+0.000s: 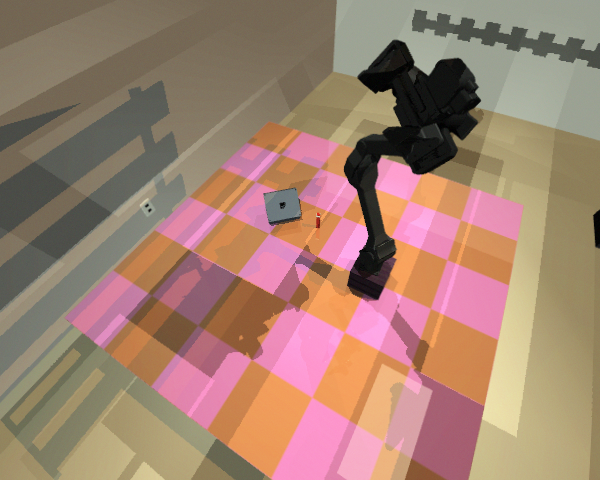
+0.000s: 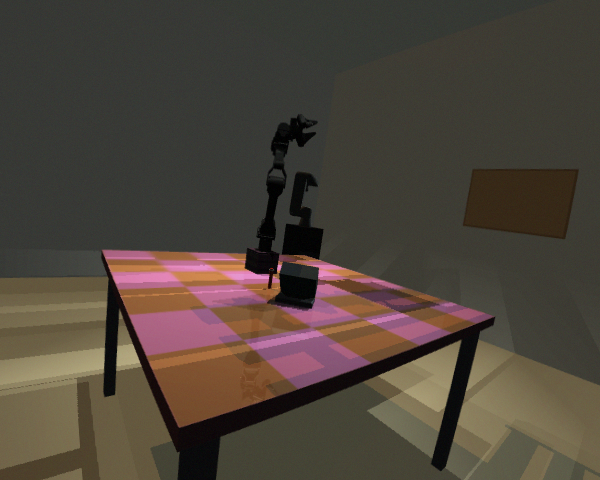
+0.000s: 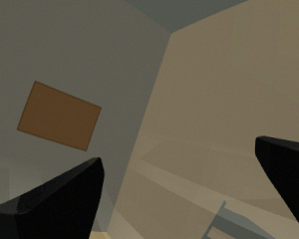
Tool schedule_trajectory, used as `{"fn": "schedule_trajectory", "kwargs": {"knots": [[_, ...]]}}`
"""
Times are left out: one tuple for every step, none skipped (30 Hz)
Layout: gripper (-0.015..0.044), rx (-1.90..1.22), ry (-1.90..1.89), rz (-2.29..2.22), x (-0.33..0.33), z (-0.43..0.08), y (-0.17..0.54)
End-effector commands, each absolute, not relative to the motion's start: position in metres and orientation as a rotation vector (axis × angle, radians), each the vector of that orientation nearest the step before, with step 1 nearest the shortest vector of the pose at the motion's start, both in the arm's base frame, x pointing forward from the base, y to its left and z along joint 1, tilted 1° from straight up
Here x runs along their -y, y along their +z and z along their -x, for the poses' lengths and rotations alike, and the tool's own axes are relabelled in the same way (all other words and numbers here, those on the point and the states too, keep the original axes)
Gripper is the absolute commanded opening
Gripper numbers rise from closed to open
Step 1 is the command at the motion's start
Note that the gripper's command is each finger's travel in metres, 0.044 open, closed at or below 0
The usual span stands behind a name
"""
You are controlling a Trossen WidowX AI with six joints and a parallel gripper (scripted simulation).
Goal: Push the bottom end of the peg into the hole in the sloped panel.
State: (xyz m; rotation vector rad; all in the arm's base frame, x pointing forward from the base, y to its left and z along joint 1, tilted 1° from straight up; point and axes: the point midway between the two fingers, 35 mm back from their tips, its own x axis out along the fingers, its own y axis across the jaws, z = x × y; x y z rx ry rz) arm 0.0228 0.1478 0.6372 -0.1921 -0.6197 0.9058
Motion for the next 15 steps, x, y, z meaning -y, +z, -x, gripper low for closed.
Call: {"fn": "schedule_trajectory", "kwargs": {"knots": [[0.0426,0.621,0.904,0.193,-0.148,-0.023,0.637],[0.0440,0.624,0.899,0.197,-0.149,-0.022,0.637],[0.0440,0.630,0.891,0.203,-0.150,-0.021,0.637],[0.0440,0.637,0.882,0.211,-0.151,-0.020,0.637],[0.0440,0.644,0.872,0.219,-0.152,-0.019,0.637],[0.0440,0.650,0.862,0.227,-0.154,-0.019,0.637],[0.0440,0.657,0.853,0.235,-0.155,-0.018,0.637],[0.0440,0.663,0.844,0.243,-0.156,-0.017,0.637],[0.0440,0.670,0.835,0.251,-0.158,-0.016,0.637],[0.0440,0.676,0.826,0.259,-0.160,-0.015,0.637],[0.0440,0.677,0.817,0.261,-0.160,-0.016,0.637],[0.0440,0.678,0.809,0.264,-0.161,-0.016,0.636],[0.0440,0.678,0.800,0.266,-0.162,-0.017,0.636],[0.0440,0.679,0.792,0.269,-0.163,-0.017,0.636],[0.0440,0.680,0.784,0.271,-0.163,-0.018,0.636]]}}
